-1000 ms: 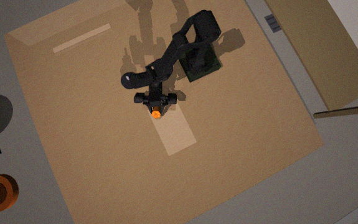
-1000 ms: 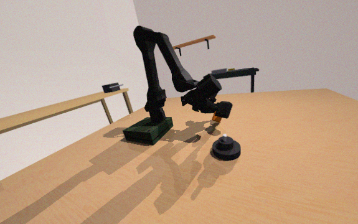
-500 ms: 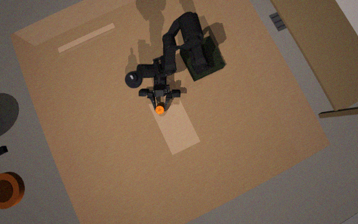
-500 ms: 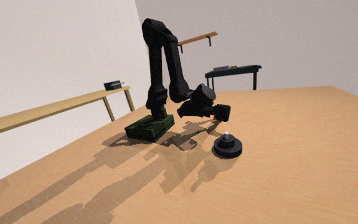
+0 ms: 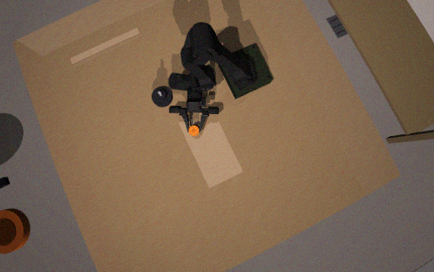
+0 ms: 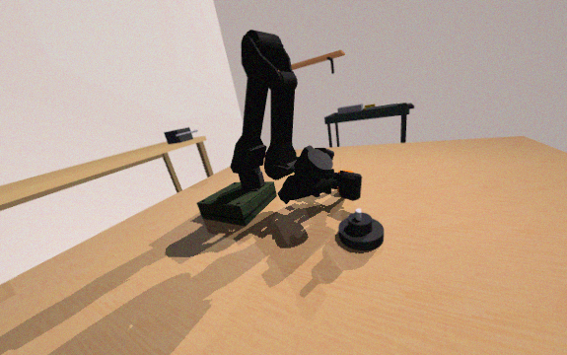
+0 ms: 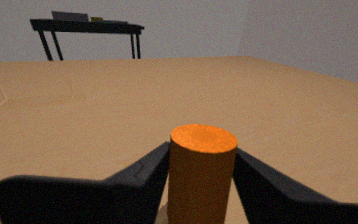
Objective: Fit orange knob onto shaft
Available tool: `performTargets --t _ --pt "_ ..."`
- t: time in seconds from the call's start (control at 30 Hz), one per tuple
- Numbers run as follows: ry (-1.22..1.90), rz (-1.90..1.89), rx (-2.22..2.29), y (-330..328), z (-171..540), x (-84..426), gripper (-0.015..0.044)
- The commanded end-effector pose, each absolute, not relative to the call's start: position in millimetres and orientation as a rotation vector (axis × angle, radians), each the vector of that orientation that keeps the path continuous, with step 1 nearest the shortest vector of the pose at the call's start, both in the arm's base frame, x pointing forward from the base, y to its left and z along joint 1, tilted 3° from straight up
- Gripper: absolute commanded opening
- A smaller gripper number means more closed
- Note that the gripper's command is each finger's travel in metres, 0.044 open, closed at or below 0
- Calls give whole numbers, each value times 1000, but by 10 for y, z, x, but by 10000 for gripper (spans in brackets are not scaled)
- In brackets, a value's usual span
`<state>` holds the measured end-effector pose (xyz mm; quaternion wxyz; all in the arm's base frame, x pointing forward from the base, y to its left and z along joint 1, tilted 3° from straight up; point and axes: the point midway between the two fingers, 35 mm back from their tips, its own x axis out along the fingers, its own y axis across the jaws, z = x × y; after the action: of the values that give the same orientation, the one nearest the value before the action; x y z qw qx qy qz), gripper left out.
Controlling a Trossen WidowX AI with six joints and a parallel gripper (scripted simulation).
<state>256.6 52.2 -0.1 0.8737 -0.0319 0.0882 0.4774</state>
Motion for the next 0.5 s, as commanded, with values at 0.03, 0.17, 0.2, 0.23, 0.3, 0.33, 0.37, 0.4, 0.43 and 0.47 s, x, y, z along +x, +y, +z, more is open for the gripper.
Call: performTargets --t 0.03,0.17,0.2,0.23,0.3,0.33,0.37,0.4,0.43,0.47 --pt "184 997 -67 522 -1 2566 232" --pt "184 997 -67 522 -1 2566 260" --pt "184 997 -67 522 -1 2566 260" --pt "184 997 -67 522 -1 2566 260" --pt "184 997 -67 522 -1 2566 260" --pt "184 997 -67 522 -1 2566 260" --pt "184 997 -67 522 -1 2566 260" --pt "184 997 -67 522 -1 2566 260" --pt "184 997 -67 522 -1 2566 260" --pt "184 997 -67 522 -1 2566 260"
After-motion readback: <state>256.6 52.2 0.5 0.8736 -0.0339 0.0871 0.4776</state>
